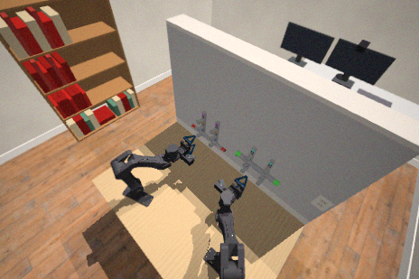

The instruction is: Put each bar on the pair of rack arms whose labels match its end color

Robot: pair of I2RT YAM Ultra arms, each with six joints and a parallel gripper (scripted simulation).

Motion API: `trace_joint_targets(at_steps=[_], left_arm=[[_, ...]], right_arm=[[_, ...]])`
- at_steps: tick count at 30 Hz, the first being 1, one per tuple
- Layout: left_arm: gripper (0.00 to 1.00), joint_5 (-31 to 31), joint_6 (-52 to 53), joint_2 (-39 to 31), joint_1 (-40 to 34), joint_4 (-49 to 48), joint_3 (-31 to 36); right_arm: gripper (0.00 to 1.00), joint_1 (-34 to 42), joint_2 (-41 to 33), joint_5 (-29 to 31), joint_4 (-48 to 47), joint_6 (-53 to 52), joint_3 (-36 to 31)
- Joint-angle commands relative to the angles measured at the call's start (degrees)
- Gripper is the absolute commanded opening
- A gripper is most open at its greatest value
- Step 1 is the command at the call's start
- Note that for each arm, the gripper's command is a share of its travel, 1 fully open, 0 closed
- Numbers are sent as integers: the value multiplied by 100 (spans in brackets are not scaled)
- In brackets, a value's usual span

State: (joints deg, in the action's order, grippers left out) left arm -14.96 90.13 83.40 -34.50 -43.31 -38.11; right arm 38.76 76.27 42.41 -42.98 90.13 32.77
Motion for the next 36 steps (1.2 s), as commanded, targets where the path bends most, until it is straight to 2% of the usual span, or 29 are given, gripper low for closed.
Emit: trace_joint_targets(at_steps=[1, 36], left_arm=[[100, 144, -11, 53, 136, -241, -4], [100, 1093, -11, 616, 1087, -910, 104]], right_arm=[[100, 54, -158, 40, 57, -24, -15], [100, 54, -159, 41, 57, -24, -16]])
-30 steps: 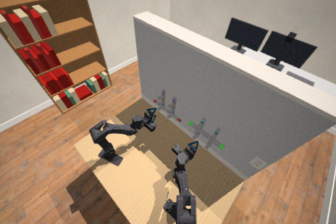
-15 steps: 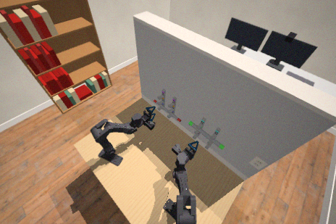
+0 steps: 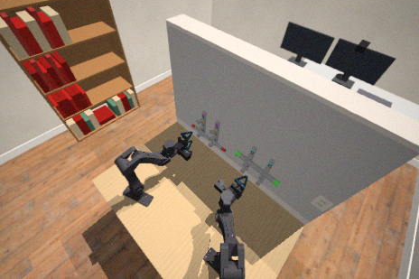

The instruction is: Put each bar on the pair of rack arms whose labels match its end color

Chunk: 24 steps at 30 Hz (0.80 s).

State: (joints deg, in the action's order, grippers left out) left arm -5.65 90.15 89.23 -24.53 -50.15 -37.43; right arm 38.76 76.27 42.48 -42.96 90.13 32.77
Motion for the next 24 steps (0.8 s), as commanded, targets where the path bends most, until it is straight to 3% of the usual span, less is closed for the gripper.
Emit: trace_joint_targets(at_steps=[1, 24], left_arm=[[100, 192, -13, 55, 120, -250, 37], [100, 765, -12, 600, 693, -775, 18]], right_arm=[[100, 54, -159, 34, 55, -24, -16], [100, 54, -159, 34, 55, -24, -16]])
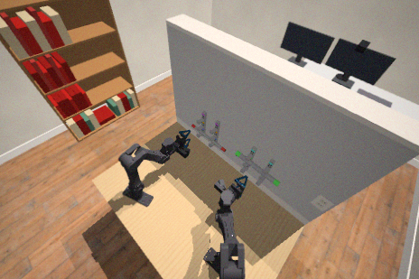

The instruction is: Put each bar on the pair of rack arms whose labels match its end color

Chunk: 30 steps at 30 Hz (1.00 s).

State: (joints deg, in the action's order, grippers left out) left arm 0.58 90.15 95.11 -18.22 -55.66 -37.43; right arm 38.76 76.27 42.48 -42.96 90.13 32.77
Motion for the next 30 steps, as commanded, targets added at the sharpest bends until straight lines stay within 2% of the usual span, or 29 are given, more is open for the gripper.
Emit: trace_joint_targets(at_steps=[1, 30], left_arm=[[100, 142, -12, 12, 61, -224, 18], [100, 853, -7, 698, 771, -682, -213]], right_arm=[[100, 54, -159, 34, 55, -24, -16], [100, 54, -159, 35, 55, -24, -16]])
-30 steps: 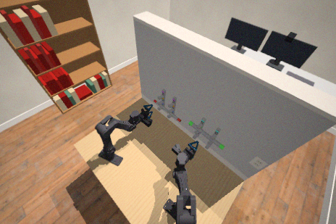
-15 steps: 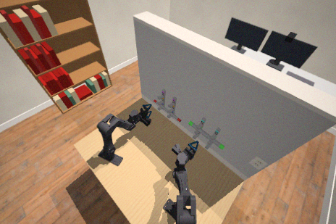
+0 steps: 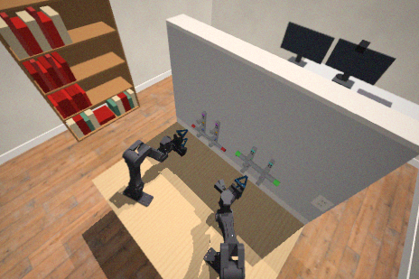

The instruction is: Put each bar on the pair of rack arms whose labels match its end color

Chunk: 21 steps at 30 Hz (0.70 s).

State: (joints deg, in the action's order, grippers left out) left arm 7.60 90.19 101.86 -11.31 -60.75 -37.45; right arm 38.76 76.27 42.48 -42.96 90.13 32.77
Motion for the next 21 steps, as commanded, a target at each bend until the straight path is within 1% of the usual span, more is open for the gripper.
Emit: trace_joint_targets(at_steps=[1, 21], left_arm=[[100, 176, -11, 45, 106, -183, -223], [100, 226, -19, 72, 152, 96, -537]], right_arm=[[100, 54, -159, 35, 55, -24, -16], [100, 54, -159, 36, 55, -24, -16]])
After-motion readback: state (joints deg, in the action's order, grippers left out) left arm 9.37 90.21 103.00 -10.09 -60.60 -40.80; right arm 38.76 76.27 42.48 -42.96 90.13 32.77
